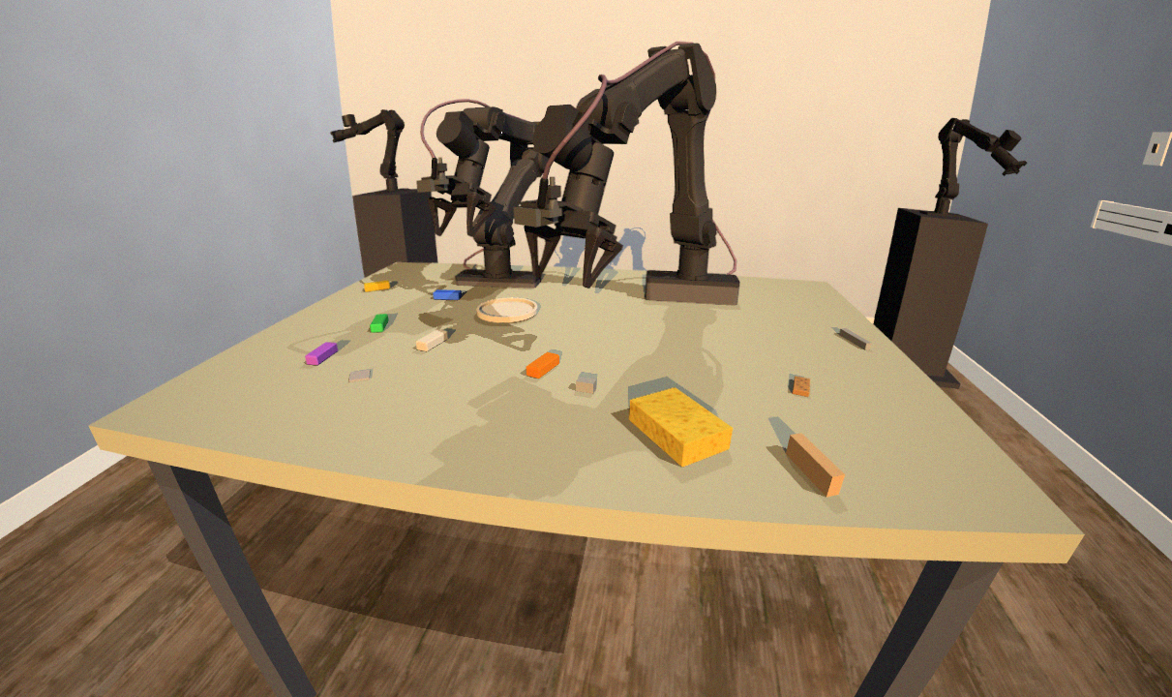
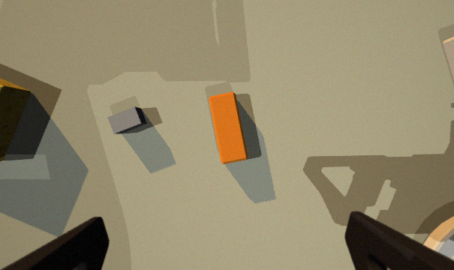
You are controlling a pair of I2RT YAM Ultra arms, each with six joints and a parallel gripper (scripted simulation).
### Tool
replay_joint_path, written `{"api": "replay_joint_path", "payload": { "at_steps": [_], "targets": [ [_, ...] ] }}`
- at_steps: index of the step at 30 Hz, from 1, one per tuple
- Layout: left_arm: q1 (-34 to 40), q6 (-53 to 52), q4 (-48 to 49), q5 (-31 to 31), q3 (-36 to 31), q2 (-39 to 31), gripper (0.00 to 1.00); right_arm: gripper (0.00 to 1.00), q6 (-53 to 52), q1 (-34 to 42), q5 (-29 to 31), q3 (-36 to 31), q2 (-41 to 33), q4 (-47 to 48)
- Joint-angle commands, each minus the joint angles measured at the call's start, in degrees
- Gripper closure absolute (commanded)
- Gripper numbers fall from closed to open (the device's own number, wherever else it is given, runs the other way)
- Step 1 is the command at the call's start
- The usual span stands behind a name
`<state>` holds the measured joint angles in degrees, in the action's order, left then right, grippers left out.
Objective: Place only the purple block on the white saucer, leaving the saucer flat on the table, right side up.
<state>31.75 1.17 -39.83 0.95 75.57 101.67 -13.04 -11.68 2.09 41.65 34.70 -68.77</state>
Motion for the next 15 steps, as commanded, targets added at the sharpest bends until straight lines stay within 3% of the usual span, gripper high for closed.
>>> {"api": "replay_joint_path", "payload": {
  "at_steps": [1, 15],
  "targets": [
    [0.49, 0.35, -0.49, -0.38, 2.38, -0.25, 0.00, 0.00, 5.13, -4.34, -0.23, -0.80, -3.13, -5.36],
    [0.13, 0.13, -0.51, -0.06, 1.79, -0.53, 0.00, 0.00, 14.83, -19.02, -2.85, -1.14, -8.00, -9.40]
  ]
}}
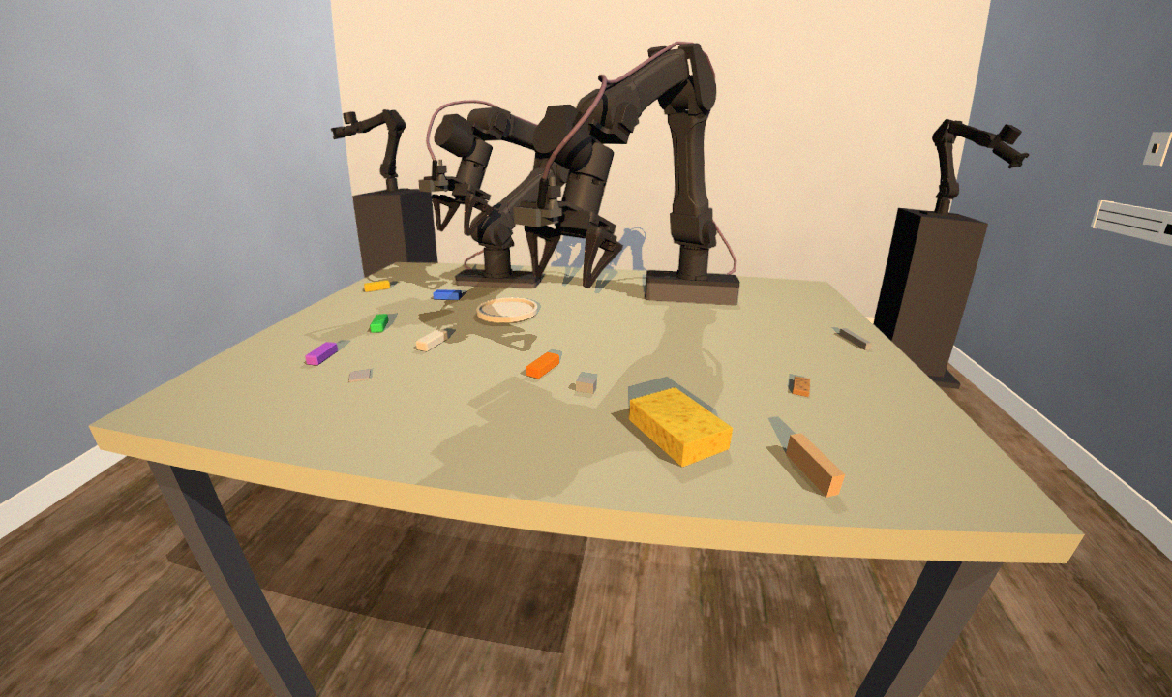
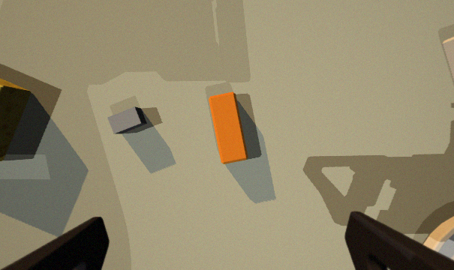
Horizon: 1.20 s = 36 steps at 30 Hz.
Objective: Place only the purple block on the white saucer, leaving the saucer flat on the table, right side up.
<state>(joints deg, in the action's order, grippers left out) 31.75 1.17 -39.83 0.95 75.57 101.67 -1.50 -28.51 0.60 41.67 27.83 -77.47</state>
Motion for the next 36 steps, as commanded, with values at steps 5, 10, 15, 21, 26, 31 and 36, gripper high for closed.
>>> {"api": "replay_joint_path", "payload": {
  "at_steps": [5, 10, 15, 21, 26, 31, 36],
  "targets": [
    [0.13, 0.13, -0.51, -0.06, 1.79, -0.53, 0.00, 0.00, 4.90, -3.94, -2.32, -1.14, -1.13, -0.79],
    [0.13, 0.13, -0.51, -0.06, 1.79, -0.53, 0.00, 0.00, 5.54, -4.61, -2.73, -1.14, -1.11, -0.81],
    [0.13, 0.13, -0.51, -0.06, 1.79, -0.53, 0.00, 0.00, 5.81, -4.89, -2.91, -1.14, -1.11, -0.83],
    [0.13, 0.13, -0.51, -0.06, 1.79, -0.53, 0.00, 0.00, 7.10, -4.89, -3.74, -1.14, -1.11, -0.66],
    [0.13, 0.13, -0.51, -0.06, 1.79, -0.53, 0.00, 0.00, 9.69, -6.25, -4.76, -1.13, -0.35, -0.07],
    [0.13, 0.13, -0.51, -0.06, 1.79, -0.53, 0.00, 0.00, 15.52, -16.08, -6.80, -0.93, 1.78, 2.97],
    [0.13, 0.13, -0.51, -0.06, 1.79, -0.53, 0.00, 0.00, 17.54, -28.60, -7.53, 0.10, 5.78, 7.96]
  ]
}}
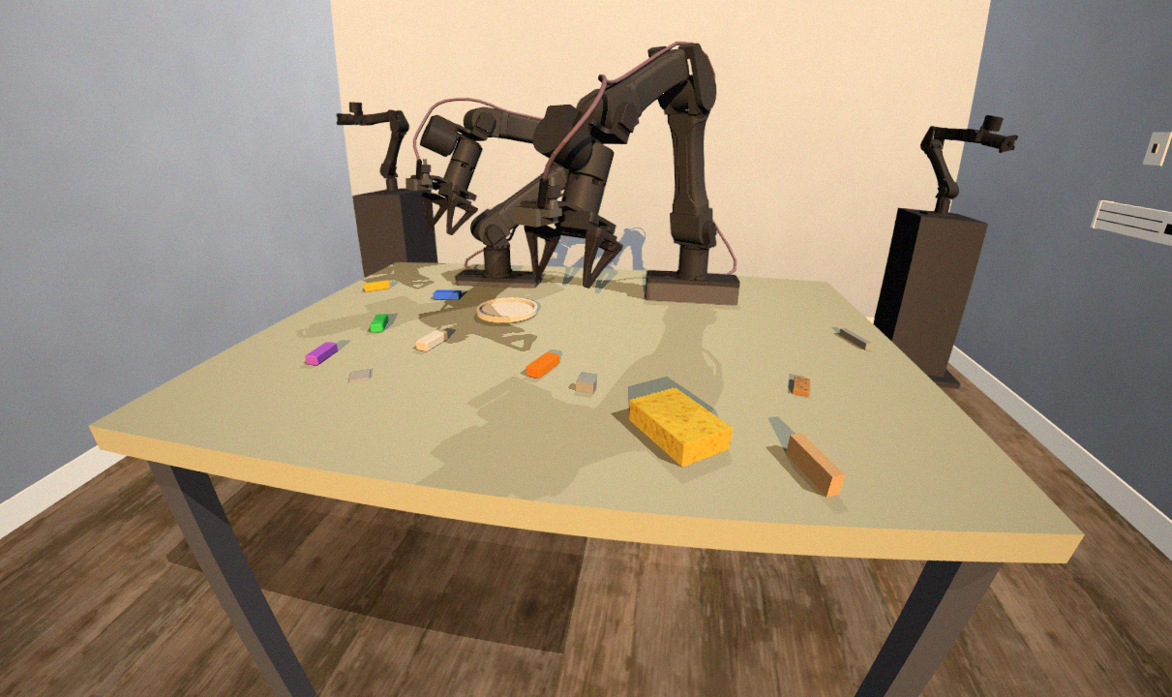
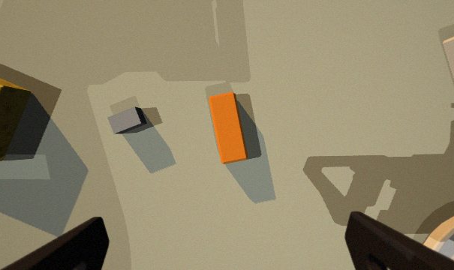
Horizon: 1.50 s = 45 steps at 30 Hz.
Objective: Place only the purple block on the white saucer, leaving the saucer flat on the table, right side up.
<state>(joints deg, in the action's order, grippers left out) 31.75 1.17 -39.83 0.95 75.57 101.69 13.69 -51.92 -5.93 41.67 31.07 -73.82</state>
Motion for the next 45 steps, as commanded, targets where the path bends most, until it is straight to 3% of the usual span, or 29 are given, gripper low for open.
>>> {"api": "replay_joint_path", "payload": {
  "at_steps": [1, 5, 7, 13, 21, 34, 41, 45],
  "targets": [
    [0.13, 0.13, -0.51, -0.06, 1.79, -0.55, 0.00, 0.00, 2.00, -7.95, -0.40, 0.26, 3.86, 5.74],
    [0.13, 0.13, -0.51, -0.06, 1.79, -0.55, 0.00, 0.00, -1.78, -17.31, 0.56, 1.96, 11.16, 12.25],
    [0.13, 0.13, -0.51, -0.06, 1.79, -0.55, 0.00, 0.00, -1.78, -17.31, 0.56, 1.96, 11.16, 12.25],
    [0.13, 0.13, -0.51, -0.06, 1.79, -0.55, 0.00, 0.00, -7.51, -21.18, 2.67, 4.48, 21.42, 19.01],
    [0.13, 0.13, -0.51, -0.06, 1.79, -0.55, 0.00, 0.00, -12.17, -22.33, 4.99, 7.68, 29.73, 22.74],
    [0.13, 0.13, -0.51, -0.06, 1.79, -0.55, 0.00, 0.00, -11.96, -22.34, 4.77, 8.31, 31.04, 22.07],
    [0.13, 0.13, -0.51, -0.06, 1.79, -0.55, 0.00, 0.00, -13.08, -17.70, 5.50, 7.19, 29.37, 20.78],
    [0.13, 0.13, -0.51, -0.06, 1.79, -0.55, 0.00, 0.00, -13.90, -9.76, 5.66, 6.75, 28.53, 21.52]
  ]
}}
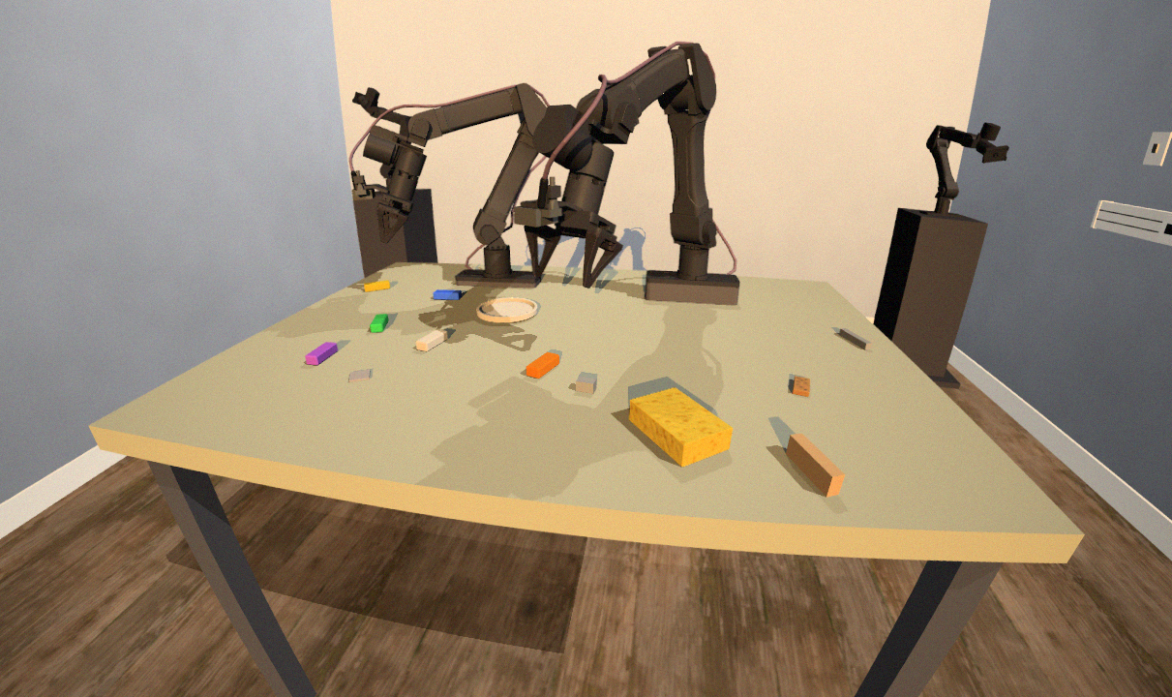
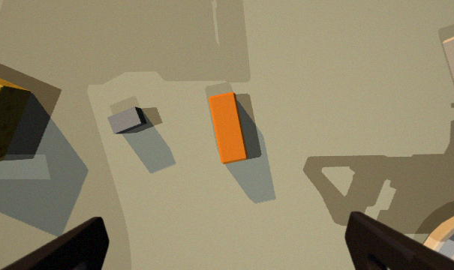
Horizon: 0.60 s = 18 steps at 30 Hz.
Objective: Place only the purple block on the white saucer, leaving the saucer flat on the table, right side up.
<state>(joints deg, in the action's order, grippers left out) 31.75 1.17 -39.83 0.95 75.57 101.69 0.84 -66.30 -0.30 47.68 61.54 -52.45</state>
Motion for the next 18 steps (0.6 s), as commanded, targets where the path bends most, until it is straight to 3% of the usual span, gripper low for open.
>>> {"api": "replay_joint_path", "payload": {
  "at_steps": [1, 11, 18],
  "targets": [
    [0.13, 0.13, -0.51, -0.06, 1.79, -0.55, 0.00, 0.00, -1.26, 7.36, -0.02, 0.72, -2.10, 0.86],
    [0.13, 0.13, -0.51, -0.06, 1.79, -0.55, 0.00, 0.00, -1.30, 32.31, -0.12, 4.49, 4.53, 4.27],
    [0.13, 0.13, -0.51, -0.06, 1.79, -0.55, 0.00, 0.00, 0.49, 39.38, -1.07, 7.44, 9.44, 5.87]
  ]
}}
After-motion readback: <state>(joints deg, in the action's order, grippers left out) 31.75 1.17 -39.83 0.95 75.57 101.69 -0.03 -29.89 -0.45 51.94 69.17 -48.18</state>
